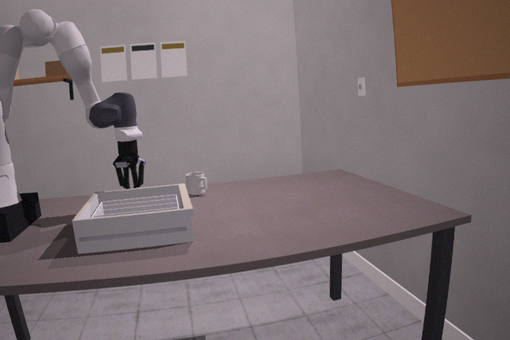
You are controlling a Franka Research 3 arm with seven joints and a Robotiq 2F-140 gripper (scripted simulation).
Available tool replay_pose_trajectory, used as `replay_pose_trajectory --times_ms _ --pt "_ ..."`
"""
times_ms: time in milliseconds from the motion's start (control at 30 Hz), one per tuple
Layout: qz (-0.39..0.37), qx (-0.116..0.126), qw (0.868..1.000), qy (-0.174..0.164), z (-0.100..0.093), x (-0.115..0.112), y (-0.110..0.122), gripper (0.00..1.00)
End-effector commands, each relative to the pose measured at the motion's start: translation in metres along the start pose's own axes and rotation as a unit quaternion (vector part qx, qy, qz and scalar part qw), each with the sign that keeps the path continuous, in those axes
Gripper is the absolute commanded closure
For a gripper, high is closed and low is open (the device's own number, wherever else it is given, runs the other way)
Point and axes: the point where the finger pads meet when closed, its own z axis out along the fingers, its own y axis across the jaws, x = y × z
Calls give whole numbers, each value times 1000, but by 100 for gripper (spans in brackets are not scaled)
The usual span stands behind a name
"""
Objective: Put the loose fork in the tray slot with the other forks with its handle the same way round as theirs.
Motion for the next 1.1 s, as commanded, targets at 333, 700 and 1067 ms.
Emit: replay_pose_trajectory --times_ms 333,700,1067 --pt "3 4 1000 -2 13 -2 -2 73" --pt "3 4 1000 -2 19 -2 -3 73" --pt "3 4 1000 -2 20 -2 -3 73"
